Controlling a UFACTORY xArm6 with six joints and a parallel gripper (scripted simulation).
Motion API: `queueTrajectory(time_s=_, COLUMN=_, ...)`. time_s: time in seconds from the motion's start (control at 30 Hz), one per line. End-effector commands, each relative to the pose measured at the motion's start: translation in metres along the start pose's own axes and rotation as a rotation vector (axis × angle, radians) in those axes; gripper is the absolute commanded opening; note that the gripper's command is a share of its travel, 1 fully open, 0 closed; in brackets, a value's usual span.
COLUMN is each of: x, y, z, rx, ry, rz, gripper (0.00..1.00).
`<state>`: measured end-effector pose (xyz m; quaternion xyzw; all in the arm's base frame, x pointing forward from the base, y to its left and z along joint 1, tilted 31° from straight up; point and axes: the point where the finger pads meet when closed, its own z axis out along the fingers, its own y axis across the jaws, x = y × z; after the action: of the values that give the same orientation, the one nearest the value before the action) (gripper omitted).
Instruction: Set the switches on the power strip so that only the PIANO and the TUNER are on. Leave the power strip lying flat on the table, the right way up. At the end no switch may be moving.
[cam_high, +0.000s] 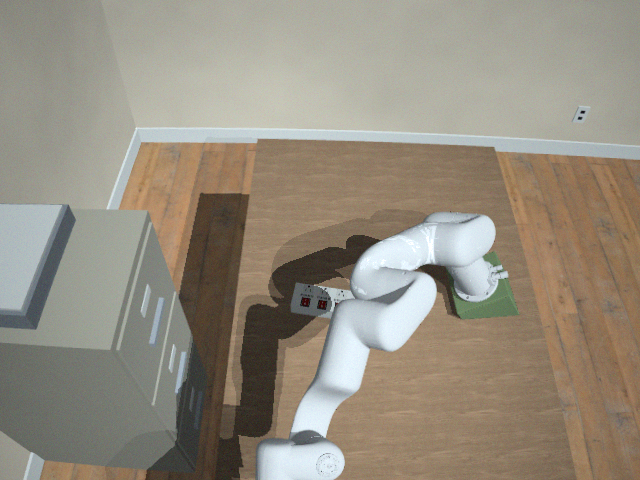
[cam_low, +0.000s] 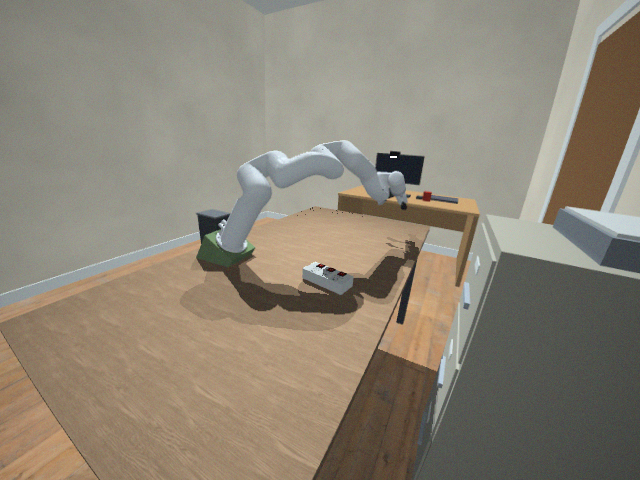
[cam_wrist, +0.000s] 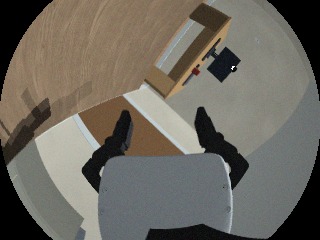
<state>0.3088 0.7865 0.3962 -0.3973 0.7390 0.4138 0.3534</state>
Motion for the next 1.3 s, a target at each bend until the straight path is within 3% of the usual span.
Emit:
queueTrajectory(time_s=0.0, x=-0.0028, y=0.0022, z=-0.0016, rx=-0.002, ry=-0.005, rz=-0.001, gripper=1.00)
queueTrajectory(time_s=0.53, x=-0.0028, y=0.0022, z=-0.0016, rx=-0.002, ry=-0.005, rz=-0.001, gripper=1.00)
queueTrajectory(time_s=0.57, x=-0.0028, y=0.0022, z=-0.0016, rx=-0.002, ry=-0.005, rz=-0.001, gripper=0.00)
queueTrajectory(time_s=1.27, x=-0.0028, y=0.0022, z=-0.0016, rx=-0.002, ry=-0.005, rz=-0.001, gripper=0.00)
